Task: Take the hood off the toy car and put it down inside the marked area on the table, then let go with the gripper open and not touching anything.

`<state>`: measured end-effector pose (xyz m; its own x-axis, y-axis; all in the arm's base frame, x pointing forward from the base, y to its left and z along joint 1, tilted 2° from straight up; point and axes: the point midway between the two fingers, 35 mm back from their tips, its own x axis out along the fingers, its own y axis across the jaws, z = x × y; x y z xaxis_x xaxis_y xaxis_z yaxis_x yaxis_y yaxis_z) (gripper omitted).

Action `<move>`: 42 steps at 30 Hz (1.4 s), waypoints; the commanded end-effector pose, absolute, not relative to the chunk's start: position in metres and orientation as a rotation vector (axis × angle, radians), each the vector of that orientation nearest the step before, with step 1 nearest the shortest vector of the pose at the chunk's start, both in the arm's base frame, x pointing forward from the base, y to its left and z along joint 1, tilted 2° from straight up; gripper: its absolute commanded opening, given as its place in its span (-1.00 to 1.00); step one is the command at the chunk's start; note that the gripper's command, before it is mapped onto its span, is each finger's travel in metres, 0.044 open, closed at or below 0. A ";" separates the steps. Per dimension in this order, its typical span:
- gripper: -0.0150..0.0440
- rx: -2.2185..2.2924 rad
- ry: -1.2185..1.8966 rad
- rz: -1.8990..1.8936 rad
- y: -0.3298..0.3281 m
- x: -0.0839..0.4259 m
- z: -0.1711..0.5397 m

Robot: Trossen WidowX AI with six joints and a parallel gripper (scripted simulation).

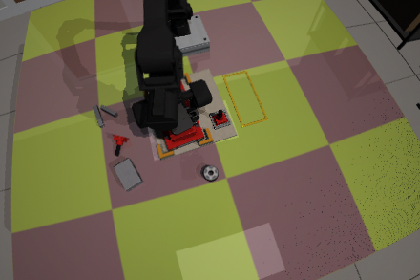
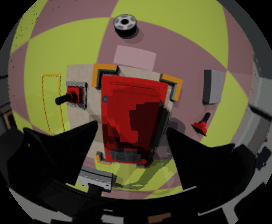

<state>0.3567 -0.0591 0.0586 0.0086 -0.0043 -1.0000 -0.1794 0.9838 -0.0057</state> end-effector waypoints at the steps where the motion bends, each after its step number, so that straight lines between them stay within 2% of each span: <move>1: 1.00 -0.137 1.561 0.137 -0.058 0.356 0.055; 42: 1.00 -0.137 1.561 0.137 -0.058 0.355 0.034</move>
